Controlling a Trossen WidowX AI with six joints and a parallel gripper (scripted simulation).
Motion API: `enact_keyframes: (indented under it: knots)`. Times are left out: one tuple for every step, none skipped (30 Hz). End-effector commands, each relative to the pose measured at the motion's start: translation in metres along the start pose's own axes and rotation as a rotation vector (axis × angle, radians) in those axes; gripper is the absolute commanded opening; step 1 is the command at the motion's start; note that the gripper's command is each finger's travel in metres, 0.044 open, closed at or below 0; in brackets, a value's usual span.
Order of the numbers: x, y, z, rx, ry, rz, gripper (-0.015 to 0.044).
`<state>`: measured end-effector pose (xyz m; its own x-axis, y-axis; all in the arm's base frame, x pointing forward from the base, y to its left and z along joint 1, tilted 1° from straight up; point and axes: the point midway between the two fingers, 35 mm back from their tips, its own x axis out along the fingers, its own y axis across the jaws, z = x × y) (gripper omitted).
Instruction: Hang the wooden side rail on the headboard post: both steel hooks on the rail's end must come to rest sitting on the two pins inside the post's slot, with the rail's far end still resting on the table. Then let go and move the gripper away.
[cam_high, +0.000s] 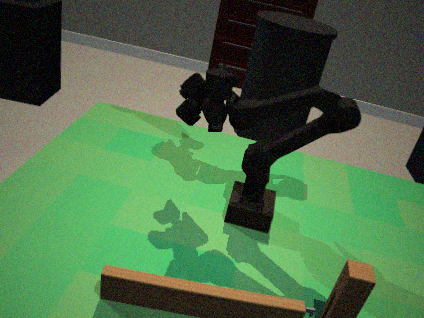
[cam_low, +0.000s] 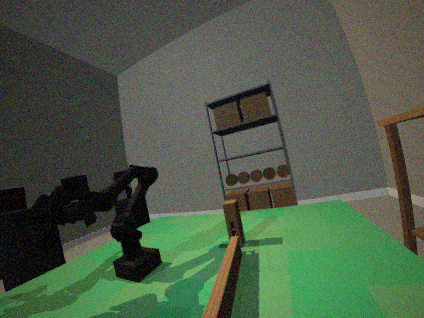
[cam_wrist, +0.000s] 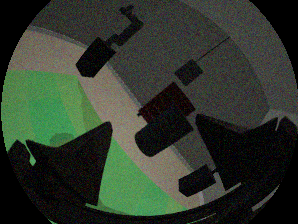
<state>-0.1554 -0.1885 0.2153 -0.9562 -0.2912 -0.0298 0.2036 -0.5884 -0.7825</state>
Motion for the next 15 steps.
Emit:
enact_keyframes:
  knots:
    - [-0.001,0.001,0.002,0.010,-0.007,0.007,0.0426]
    - [-0.004,0.006,0.006,0.038,-0.028,0.030,0.0440]
    - [-0.008,0.013,0.014,0.086,-0.060,0.069,0.0440]
    - [-0.015,0.021,0.023,0.144,-0.097,0.120,0.0440]
    - [-0.023,0.030,0.031,0.201,-0.130,0.173,0.0440]
    - [-0.031,0.038,0.040,0.257,-0.159,0.228,0.0440]
    - [-0.040,0.046,0.048,0.313,-0.185,0.286,0.0440]
    - [-0.049,0.054,0.055,0.367,-0.206,0.346,0.0440]
    - [-0.059,0.062,0.062,0.420,-0.224,0.408,0.0440]
    - [-0.070,0.069,0.068,0.472,-0.238,0.471,0.0440]
    - [-0.082,0.076,0.074,0.522,-0.247,0.536,0.0440]
    - [-0.094,0.083,0.079,0.571,-0.252,0.603,0.0440]
    - [-0.106,0.089,0.084,0.617,-0.252,0.670,0.0440]
    - [-0.119,0.095,0.088,0.662,-0.249,0.739,0.0440]
    - [-0.129,0.099,0.090,0.692,-0.243,0.787,0.0440]
